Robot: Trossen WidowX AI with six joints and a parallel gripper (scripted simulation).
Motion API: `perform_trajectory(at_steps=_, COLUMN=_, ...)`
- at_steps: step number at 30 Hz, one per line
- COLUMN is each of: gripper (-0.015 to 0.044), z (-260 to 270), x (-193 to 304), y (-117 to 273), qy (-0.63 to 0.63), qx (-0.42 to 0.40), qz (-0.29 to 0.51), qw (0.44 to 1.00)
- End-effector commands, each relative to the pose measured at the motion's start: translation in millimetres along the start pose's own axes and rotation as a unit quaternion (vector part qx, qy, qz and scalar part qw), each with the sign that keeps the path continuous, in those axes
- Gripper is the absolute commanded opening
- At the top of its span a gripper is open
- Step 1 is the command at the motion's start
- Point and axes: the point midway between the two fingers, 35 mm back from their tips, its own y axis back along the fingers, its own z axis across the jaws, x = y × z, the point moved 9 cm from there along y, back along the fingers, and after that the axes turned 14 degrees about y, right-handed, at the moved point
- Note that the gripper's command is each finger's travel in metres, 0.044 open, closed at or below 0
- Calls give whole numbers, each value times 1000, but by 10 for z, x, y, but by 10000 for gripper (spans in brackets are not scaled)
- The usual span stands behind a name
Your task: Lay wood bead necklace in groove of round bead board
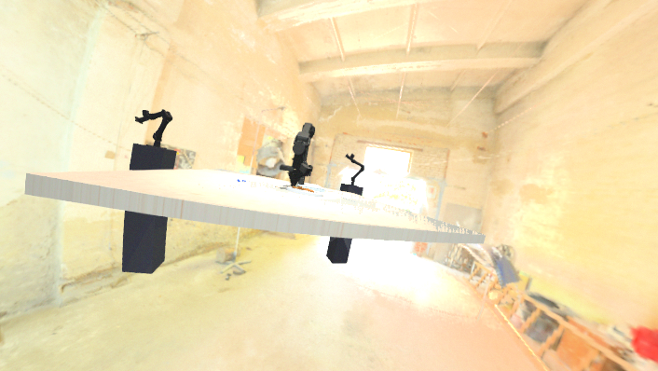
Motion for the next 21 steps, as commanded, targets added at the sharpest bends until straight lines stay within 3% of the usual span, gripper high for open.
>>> perform_trajectory(at_steps=1, gripper=0, z=17, x=1, y=-40, qy=3, qx=-7, qz=0, qw=1000)
perform_trajectory(at_steps=3, gripper=0, z=17, x=1, y=-40, qy=3, qx=-7, qz=0, qw=1000)
perform_trajectory(at_steps=19, gripper=420, z=15, x=1, y=42, qy=3, qx=-6, qz=0, qw=1000)
perform_trajectory(at_steps=21, gripper=440, z=3, x=7, y=28, qy=1, qx=-4, qz=1, qw=1000)
